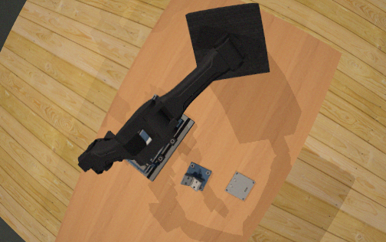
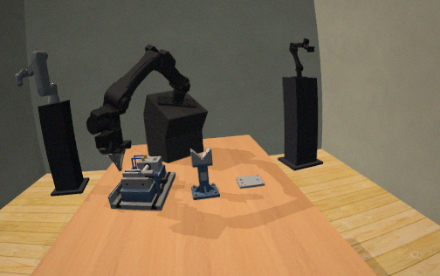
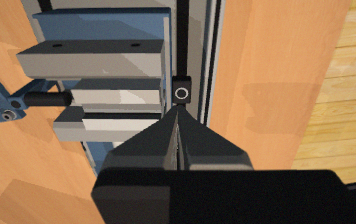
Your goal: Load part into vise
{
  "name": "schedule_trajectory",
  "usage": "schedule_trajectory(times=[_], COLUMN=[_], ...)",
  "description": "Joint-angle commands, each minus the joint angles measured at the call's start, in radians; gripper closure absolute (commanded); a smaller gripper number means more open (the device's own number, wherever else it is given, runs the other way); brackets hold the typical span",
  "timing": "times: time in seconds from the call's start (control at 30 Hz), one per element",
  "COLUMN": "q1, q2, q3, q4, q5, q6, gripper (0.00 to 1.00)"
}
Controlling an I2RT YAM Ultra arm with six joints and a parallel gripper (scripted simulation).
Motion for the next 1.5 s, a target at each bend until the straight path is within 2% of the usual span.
schedule_trajectory(times=[0.0,1.23,1.47], q1=[-0.008,-0.008,-0.008], q2=[-0.013,-0.016,-0.031], q3=[0.029,0.028,0.0], q4=[-0.005,-0.003,0.013], q5=[0.003,0.003,0.003], q6=[0.007,0.007,0.007], gripper=[1.0,1.0,1.0])
